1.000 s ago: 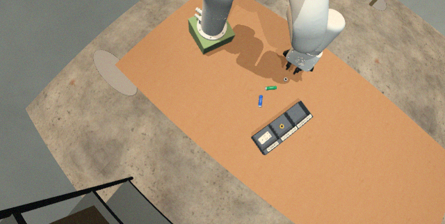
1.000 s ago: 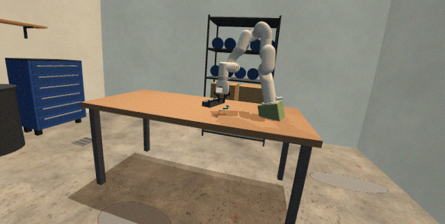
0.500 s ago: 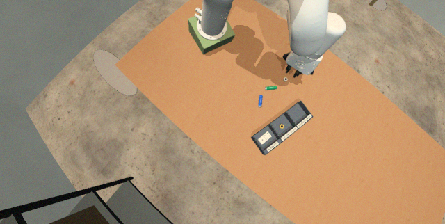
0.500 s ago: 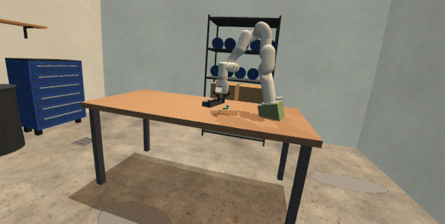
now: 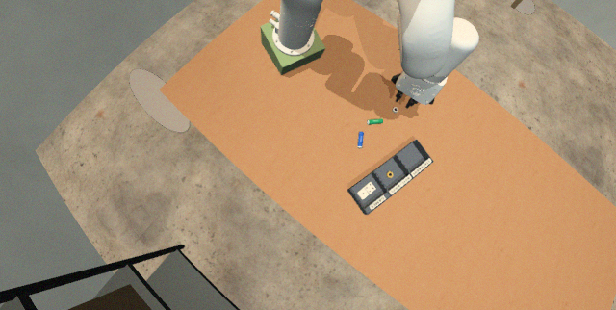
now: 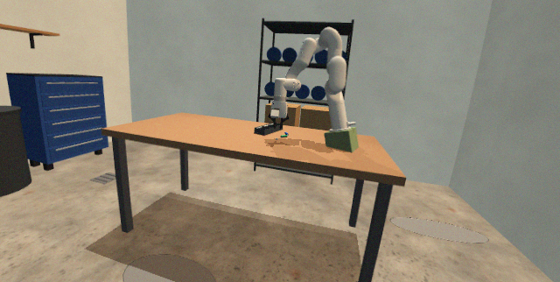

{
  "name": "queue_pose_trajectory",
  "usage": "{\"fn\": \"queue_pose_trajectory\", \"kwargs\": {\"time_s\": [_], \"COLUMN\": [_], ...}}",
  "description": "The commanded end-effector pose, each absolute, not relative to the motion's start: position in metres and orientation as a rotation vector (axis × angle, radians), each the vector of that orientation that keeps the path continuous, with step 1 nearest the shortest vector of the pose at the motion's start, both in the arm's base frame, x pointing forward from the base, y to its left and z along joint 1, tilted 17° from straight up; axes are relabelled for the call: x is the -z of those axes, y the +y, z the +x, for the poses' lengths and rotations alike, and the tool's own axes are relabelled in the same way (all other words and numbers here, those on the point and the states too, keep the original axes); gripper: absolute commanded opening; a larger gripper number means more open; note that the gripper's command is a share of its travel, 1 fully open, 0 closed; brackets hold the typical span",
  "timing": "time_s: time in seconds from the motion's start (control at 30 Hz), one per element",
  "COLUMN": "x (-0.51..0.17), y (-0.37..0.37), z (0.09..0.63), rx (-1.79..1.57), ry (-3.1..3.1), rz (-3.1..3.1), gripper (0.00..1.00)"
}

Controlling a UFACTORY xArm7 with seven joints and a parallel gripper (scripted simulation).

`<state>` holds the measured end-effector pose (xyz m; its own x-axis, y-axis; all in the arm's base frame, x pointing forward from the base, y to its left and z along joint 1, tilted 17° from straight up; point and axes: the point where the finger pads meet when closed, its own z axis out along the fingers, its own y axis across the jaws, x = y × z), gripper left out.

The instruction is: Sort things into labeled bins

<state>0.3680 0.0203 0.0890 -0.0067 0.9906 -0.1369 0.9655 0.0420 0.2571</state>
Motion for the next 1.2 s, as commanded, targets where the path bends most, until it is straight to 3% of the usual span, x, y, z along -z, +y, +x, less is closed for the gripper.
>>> {"fn": "queue_pose_trajectory", "kwargs": {"time_s": [0.0, 0.53, 1.17], "x": [-0.09, -0.09, -0.036], "y": [0.021, 0.021, 0.014], "z": [0.369, 0.369, 0.385], "rx": [-0.133, -0.133, -0.133], "ry": [2.044, 2.044, 2.044], "rz": [1.993, 1.993, 1.993], "gripper": [0.3, 0.3, 0.3]}}
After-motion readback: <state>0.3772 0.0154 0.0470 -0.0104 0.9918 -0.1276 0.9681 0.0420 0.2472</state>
